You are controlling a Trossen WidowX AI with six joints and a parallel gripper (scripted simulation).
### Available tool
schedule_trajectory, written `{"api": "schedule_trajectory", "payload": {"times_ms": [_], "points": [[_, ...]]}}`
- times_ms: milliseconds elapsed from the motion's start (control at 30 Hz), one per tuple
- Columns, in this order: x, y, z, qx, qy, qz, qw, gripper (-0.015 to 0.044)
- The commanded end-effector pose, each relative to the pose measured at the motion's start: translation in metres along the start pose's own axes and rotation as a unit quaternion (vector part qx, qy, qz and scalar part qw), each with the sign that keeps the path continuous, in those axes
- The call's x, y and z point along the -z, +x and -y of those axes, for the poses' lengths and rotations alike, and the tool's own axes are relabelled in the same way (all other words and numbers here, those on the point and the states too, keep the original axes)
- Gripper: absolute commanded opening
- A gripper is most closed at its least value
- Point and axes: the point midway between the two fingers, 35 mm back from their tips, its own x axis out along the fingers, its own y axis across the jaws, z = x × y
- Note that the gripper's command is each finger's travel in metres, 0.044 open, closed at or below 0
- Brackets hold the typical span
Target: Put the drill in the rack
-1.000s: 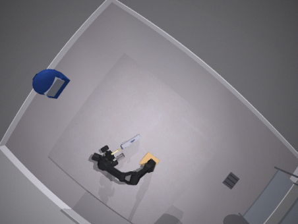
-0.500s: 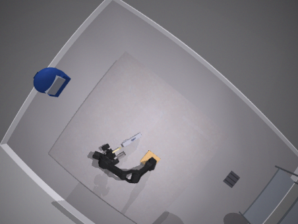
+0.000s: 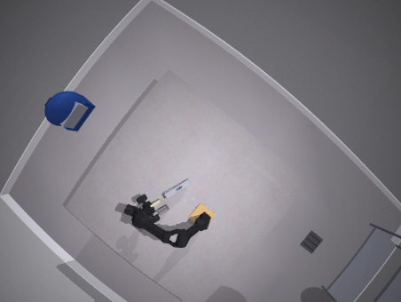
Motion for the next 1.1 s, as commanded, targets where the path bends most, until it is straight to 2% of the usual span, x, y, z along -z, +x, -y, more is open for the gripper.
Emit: {"api": "schedule_trajectory", "payload": {"times_ms": [0,1067], "points": [[-0.0005,-0.0033,0.0005,0.002,-0.002,0.002,1.0,0.0],[-0.0016,-0.0096,-0.0015,0.002,-0.002,0.002,1.0,0.0]]}}
